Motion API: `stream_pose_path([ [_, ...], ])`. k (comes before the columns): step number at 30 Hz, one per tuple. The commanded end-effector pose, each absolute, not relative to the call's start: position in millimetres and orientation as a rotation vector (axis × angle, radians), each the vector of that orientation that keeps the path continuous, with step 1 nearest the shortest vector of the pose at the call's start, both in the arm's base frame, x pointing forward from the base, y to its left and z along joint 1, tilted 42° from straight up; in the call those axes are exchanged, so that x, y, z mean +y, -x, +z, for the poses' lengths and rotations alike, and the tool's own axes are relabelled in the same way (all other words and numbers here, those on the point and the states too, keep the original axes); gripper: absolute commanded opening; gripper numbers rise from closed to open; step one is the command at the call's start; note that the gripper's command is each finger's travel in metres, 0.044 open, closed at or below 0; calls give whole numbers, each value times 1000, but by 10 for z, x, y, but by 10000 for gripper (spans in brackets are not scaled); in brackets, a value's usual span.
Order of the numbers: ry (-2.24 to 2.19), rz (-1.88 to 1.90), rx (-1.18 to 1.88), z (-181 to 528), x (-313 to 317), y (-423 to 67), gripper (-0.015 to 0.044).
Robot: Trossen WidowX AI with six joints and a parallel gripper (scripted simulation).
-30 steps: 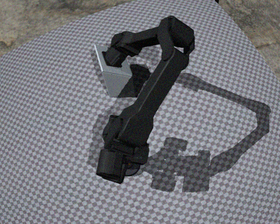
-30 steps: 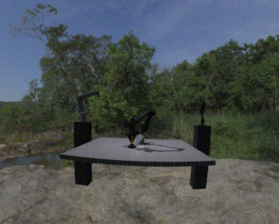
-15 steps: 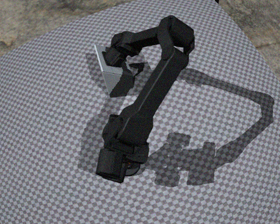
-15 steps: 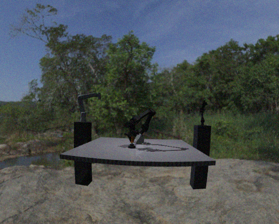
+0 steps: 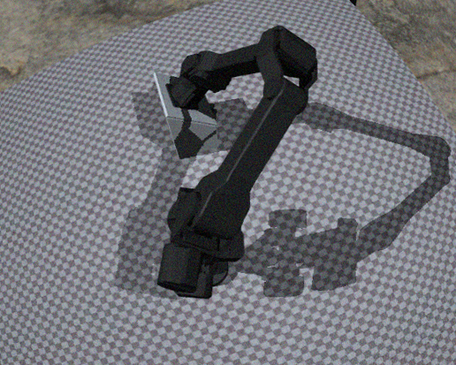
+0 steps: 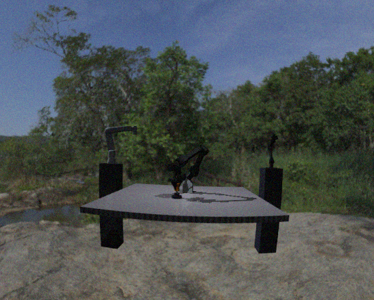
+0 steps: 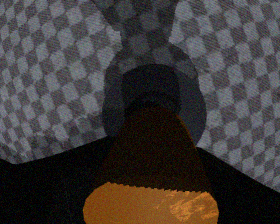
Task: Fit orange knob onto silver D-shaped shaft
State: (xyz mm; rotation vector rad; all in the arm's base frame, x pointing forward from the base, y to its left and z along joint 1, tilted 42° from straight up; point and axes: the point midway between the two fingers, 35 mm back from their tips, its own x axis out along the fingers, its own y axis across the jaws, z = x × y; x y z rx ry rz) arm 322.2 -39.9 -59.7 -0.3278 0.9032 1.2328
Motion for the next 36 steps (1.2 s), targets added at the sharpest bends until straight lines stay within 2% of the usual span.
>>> stream_pose_path([
  [1,335,1234,900,-603,-404,-3218,0],
  [36,501,1332,772,-584,-422,-3220,0],
])
